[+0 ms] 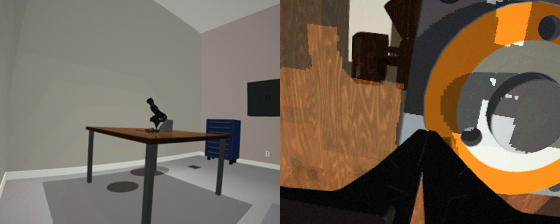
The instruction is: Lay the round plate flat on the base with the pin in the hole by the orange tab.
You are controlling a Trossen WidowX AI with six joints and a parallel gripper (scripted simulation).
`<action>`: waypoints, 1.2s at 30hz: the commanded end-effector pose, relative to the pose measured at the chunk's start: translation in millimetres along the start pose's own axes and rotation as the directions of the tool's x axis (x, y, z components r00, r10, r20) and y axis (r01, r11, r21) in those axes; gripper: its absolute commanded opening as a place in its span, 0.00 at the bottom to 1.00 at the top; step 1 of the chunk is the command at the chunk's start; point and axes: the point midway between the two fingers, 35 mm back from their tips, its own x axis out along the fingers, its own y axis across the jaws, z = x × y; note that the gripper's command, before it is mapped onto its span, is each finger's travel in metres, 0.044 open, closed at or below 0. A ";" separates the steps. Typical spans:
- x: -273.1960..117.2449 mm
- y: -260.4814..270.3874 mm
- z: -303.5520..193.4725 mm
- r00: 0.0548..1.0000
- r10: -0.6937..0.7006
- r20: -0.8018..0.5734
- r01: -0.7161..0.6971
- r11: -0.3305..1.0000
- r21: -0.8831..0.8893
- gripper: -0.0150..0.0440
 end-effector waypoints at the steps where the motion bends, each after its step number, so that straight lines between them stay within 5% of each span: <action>1: 1.7 -2.7 -7.8 1.000 -0.003 -0.010 0.003 1.000 -0.002 0.25; 36: -1.6 -27.9 -32.6 1.000 -0.005 -0.012 0.005 1.000 -0.004 0.25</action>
